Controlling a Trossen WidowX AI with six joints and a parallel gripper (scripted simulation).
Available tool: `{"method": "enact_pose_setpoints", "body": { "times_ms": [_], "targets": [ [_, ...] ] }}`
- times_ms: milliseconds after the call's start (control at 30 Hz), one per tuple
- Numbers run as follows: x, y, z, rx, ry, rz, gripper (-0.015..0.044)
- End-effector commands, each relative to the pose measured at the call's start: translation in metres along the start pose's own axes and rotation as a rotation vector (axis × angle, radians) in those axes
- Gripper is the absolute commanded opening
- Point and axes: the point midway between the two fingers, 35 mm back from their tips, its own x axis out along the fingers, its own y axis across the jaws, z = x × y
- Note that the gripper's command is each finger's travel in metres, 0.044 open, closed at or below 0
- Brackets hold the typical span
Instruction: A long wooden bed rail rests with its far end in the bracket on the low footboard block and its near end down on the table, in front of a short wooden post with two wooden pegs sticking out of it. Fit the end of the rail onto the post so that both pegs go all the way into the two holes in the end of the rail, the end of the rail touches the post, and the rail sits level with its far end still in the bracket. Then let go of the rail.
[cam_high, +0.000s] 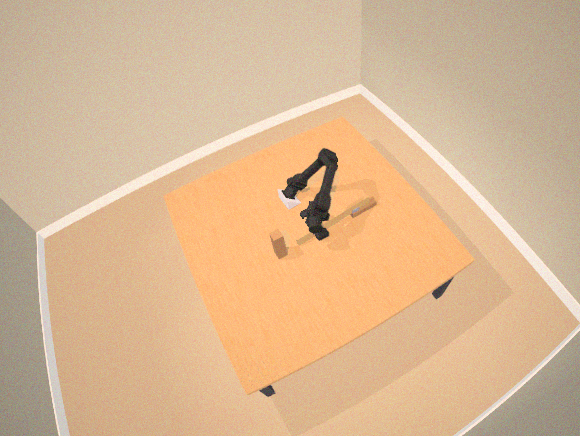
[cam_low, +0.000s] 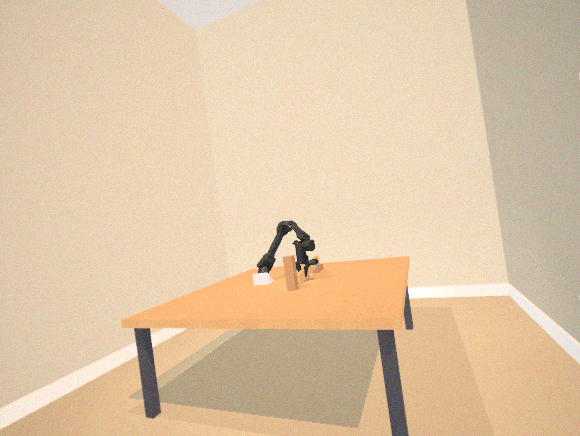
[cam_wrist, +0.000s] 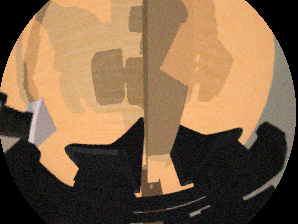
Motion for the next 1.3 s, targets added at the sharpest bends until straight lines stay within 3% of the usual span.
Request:
{"method": "enact_pose_setpoints", "body": {
  "times_ms": [0, 167, 1267],
  "targets": [
    [0.001, 0.0, 0.001, 0.004, -0.006, -0.001, 0.0033],
    [0.001, 0.0, 0.001, 0.004, -0.006, -0.001, 0.0],
    [-0.01, -0.002, 0.0, 0.004, -0.006, -0.001, 0.0]
  ]
}}
